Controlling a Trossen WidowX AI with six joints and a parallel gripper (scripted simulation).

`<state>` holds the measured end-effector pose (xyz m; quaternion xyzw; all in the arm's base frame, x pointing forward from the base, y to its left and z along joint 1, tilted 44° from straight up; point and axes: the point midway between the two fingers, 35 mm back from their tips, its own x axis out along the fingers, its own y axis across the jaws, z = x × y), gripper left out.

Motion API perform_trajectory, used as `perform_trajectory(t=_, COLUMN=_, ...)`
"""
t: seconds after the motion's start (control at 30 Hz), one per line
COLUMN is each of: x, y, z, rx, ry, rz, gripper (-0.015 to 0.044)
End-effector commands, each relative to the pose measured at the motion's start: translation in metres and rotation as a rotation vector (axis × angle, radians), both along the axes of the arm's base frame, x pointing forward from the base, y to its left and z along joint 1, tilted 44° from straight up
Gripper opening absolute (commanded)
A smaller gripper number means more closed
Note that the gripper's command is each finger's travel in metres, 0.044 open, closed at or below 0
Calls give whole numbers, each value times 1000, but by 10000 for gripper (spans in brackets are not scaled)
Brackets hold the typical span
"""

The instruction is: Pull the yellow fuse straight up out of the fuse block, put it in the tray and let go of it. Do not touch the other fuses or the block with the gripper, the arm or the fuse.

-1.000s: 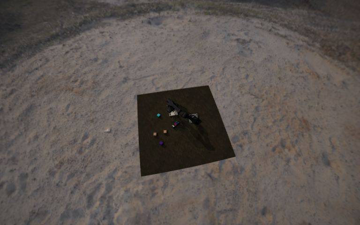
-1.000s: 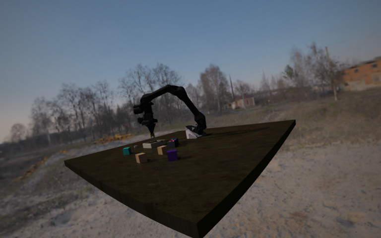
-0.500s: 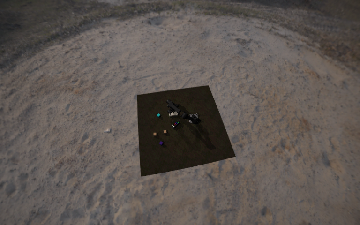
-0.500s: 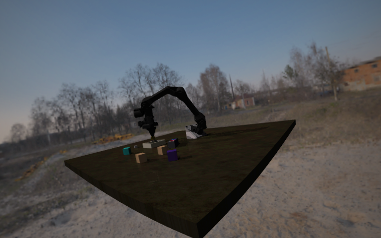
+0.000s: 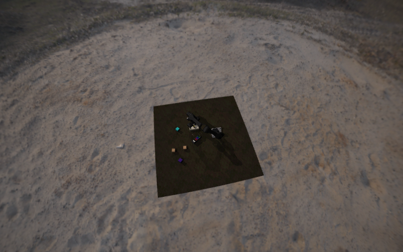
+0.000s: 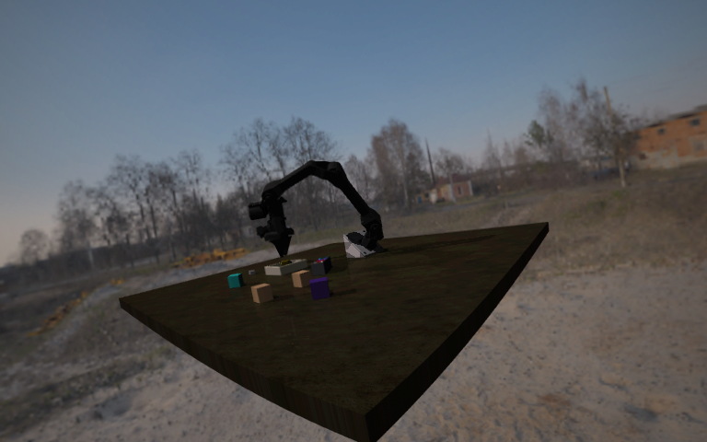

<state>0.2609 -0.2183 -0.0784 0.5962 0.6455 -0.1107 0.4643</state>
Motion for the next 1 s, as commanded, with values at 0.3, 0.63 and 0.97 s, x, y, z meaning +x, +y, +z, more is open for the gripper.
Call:
perform_trajectory(t=0.3, x=-5, y=-24, z=27, rx=3, ry=2, rz=-2, gripper=330)
perform_trajectory(t=0.63, x=-5, y=-24, z=27, rx=5, ry=1, rz=-8, gripper=330)
perform_trajectory(t=0.97, x=-5, y=-24, z=27, rx=5, ry=1, rz=-8, gripper=330)
